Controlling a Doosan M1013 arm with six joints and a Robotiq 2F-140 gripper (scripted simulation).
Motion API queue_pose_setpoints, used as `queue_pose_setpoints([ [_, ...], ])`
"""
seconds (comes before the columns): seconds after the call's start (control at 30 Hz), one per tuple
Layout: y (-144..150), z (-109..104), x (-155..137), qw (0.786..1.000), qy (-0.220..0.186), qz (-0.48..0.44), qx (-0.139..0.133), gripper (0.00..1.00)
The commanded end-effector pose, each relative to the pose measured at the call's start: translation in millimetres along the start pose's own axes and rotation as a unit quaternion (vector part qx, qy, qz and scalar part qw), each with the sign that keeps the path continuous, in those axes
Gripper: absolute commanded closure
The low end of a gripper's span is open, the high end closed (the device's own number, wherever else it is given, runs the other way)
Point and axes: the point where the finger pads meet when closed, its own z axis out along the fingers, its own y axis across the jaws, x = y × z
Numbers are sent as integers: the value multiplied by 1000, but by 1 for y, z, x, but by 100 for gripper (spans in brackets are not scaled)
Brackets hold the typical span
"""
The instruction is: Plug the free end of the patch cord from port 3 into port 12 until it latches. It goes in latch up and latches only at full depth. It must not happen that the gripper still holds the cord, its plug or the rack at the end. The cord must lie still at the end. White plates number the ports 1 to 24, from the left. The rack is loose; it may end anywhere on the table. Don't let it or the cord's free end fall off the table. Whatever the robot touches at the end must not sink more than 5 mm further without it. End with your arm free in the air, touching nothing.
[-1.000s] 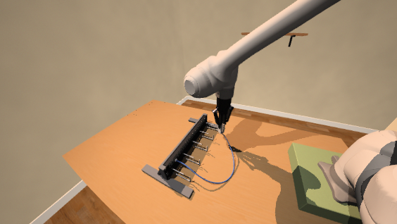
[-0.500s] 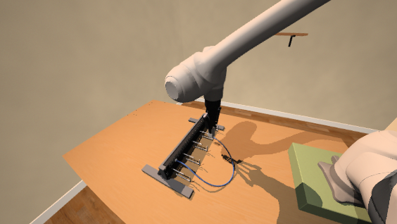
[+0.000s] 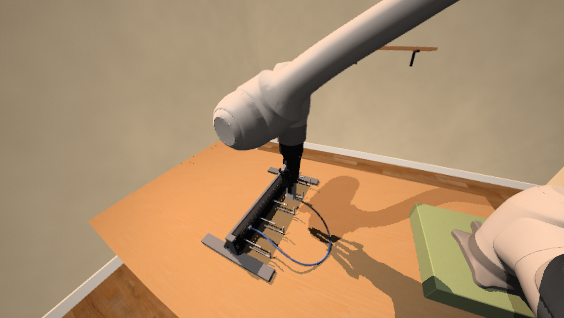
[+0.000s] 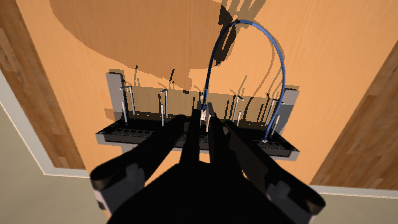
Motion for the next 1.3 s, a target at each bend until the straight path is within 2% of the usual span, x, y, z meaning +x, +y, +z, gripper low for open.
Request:
queue_pose_setpoints([
  [0.0, 6, -2, -4, 1000, 1, -14, -2, 100],
  [1.27, 9, -2, -5, 1000, 1, -21, -2, 100],
])
